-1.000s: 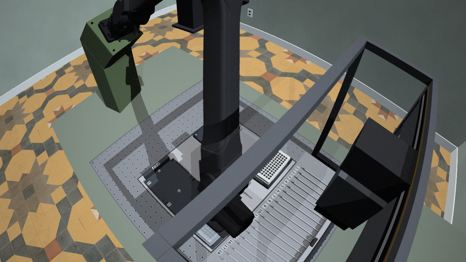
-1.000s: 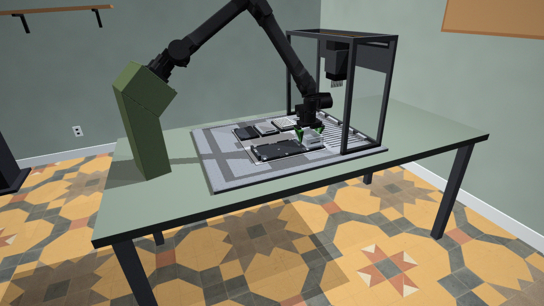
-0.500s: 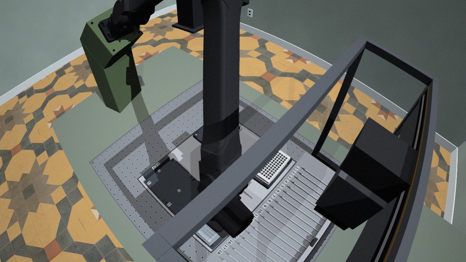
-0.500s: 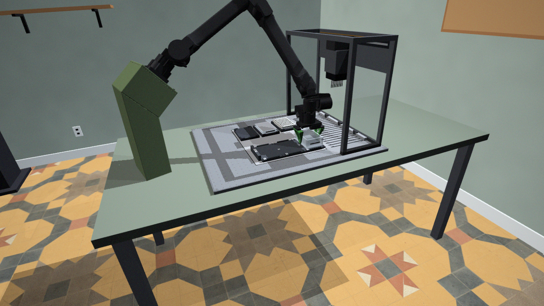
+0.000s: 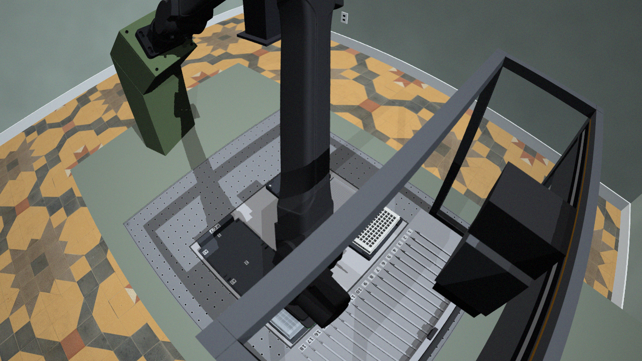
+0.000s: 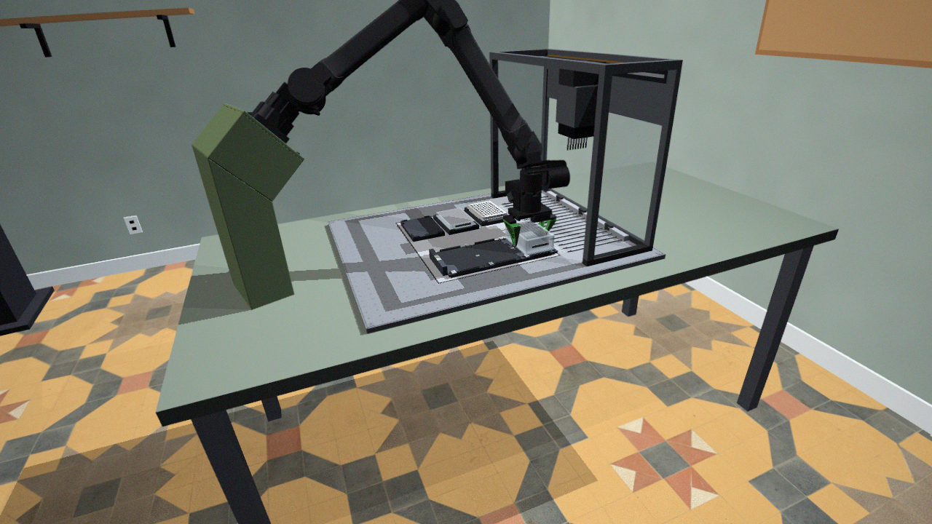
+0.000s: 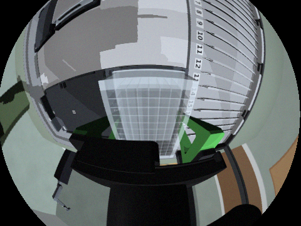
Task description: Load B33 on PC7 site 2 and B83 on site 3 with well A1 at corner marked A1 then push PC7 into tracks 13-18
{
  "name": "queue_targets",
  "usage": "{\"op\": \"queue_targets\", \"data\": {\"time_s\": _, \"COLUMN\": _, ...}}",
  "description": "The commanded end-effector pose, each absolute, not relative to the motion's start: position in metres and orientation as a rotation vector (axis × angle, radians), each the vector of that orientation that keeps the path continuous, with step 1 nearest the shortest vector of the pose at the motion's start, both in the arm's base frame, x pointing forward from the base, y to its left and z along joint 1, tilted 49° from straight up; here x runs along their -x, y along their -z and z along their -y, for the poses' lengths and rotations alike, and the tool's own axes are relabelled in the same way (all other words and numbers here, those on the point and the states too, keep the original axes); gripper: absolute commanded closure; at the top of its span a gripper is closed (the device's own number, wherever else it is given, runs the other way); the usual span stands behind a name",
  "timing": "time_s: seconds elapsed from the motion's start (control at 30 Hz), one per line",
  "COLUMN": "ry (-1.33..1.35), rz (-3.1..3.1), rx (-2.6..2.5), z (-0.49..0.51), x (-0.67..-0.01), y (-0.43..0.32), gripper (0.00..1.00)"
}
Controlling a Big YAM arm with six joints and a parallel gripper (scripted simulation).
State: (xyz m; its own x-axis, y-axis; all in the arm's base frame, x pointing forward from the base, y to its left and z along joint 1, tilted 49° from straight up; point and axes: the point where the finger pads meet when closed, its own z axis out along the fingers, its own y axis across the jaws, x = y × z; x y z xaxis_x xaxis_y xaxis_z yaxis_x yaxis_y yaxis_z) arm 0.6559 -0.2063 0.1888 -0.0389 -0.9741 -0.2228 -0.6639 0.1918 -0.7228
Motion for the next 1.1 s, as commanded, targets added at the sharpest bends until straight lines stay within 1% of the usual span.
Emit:
{"op": "queue_targets", "data": {"time_s": 0.0, "ry": 0.597, "rz": -1.753, "rx": 1.53, "z": 0.2073, "x": -0.6687, "y": -0.2019, "gripper": 1.0}}
{"op": "queue_targets", "data": {"time_s": 0.6, "ry": 0.602, "rz": -1.757, "rx": 1.53, "z": 0.2107, "x": -0.6608, "y": -0.2058, "gripper": 1.0}}
{"op": "queue_targets", "data": {"time_s": 0.63, "ry": 0.602, "rz": -1.757, "rx": 1.53, "z": 0.2107, "x": -0.6608, "y": -0.2058, "gripper": 0.04}}
{"op": "queue_targets", "data": {"time_s": 1.07, "ry": 0.602, "rz": -1.757, "rx": 1.53, "z": 0.2107, "x": -0.6608, "y": -0.2058, "gripper": 0.04}}
